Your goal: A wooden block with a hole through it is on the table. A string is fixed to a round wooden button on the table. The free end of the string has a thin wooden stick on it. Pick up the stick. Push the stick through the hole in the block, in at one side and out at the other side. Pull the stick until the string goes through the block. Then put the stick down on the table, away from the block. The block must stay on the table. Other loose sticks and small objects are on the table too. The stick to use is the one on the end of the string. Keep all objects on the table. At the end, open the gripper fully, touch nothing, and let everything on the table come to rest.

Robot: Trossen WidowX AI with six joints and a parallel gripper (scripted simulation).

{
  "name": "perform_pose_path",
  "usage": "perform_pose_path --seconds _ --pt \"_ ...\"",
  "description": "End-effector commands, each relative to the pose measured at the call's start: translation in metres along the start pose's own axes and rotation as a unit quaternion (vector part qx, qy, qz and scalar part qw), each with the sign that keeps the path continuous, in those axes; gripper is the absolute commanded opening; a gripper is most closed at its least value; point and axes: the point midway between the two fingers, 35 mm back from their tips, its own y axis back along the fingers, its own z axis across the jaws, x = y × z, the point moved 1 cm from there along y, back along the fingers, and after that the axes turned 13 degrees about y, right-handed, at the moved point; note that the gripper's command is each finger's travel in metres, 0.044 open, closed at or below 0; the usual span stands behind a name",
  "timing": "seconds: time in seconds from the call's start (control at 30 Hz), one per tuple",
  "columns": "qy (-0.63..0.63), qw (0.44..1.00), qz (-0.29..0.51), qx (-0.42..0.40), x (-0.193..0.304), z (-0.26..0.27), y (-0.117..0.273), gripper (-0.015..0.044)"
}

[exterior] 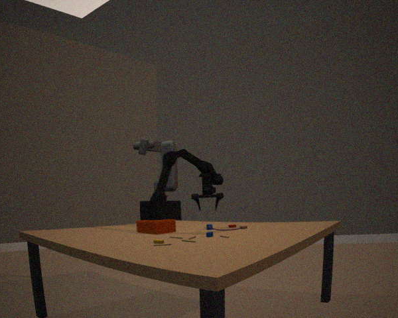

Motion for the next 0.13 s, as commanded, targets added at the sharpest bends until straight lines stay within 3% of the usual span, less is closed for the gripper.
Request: perform_pose_path --seconds 0.0,0.1 --pt "0.0 1.0 0.0 0.0 0.0 0.0 0.0 0.044" --pt "0.0 1.0 0.0 0.0 0.0 0.0 0.0 0.044"
